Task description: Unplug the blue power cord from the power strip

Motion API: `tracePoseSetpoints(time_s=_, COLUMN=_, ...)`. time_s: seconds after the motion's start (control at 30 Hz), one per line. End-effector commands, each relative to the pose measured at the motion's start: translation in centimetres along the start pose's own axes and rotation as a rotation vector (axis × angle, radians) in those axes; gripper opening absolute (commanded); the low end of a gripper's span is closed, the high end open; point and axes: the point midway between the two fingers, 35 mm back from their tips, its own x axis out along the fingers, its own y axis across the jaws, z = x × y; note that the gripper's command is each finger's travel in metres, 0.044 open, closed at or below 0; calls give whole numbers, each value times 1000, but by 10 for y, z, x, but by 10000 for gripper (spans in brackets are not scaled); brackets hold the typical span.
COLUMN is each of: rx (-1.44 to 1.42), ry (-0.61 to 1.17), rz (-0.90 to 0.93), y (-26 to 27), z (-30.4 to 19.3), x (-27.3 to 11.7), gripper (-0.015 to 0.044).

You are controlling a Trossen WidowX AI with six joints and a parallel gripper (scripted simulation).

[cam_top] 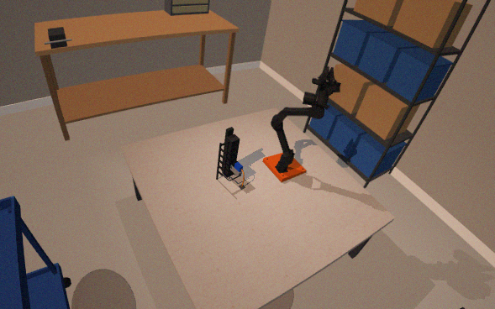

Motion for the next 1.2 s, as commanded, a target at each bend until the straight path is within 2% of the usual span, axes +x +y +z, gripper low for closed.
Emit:
tracePoseSetpoints(time_s=0.0, rx=-154, ry=-98, rz=-72, y=-16, z=32, x=-9, gripper=160)
tracePoseSetpoints(time_s=0.37, rx=-578, ry=-282, rz=-268, y=-28, z=104, x=-37, gripper=160)
tracePoseSetpoints(time_s=0.53, rx=-861, ry=-435, rz=-438, y=-23, z=160, x=-70, gripper=160)
tracePoseSetpoints(time_s=0.7, rx=-1174, ry=-603, rz=-669, y=-1, z=218, x=-118, gripper=160)
tracePoseSetpoints(time_s=0.8, rx=-1244, ry=-679, rz=-690, y=23, z=224, x=-129, gripper=160)
tracePoseSetpoints(time_s=1.03, rx=-1445, ry=-782, rz=-874, y=51, z=251, x=-165, gripper=160)
tracePoseSetpoints(time_s=1.17, rx=-1636, ry=-879, rz=-1110, y=86, z=273, x=-208, gripper=160)
